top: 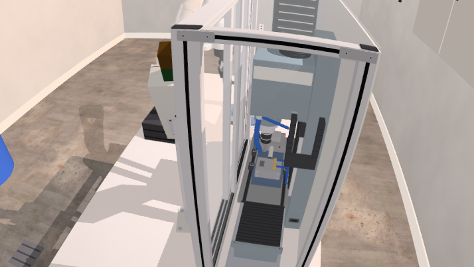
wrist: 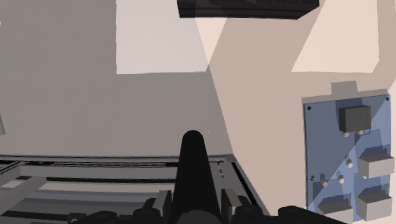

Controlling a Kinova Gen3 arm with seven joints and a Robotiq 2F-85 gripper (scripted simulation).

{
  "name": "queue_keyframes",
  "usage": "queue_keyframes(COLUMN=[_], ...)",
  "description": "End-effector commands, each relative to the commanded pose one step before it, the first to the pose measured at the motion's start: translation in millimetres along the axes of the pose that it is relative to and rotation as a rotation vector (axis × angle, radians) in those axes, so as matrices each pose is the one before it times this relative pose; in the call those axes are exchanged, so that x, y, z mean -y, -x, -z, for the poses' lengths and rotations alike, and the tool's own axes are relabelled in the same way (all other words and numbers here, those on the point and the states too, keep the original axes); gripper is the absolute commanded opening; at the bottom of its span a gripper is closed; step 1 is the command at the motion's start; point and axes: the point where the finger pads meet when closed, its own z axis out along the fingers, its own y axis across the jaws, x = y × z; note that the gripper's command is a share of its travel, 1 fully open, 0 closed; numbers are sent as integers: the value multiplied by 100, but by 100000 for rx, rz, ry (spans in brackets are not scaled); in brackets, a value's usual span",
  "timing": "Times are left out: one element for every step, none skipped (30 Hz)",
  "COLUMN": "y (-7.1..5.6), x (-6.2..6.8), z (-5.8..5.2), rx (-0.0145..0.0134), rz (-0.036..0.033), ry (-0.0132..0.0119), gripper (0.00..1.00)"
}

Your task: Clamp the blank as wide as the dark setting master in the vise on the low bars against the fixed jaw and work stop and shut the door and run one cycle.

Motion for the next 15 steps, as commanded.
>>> queue_keyframes(y=[22,0,0,0,0,0,0,0,0,0,0,0,0,0,0], x=[-6,0,0,-203,-205,-205,-205,-205,0,0,0,0,0,0,0], z=[22,0,0,0,0,0,0,0,0,0,0,0,0,0,0], rx=[72,0,0,1,-1,-1,-1,-1,0,0,0,0,0,0,0], rz=[27,0,0,-3,2,2,2,2,0,0,0,0,0,0,0], ry=[21,0,0,5,4,4,4,4,0,0,0,0,0,0,0], gripper=[39,39,39,39,39,39,39,39,39,39,39,39,39,39,39])
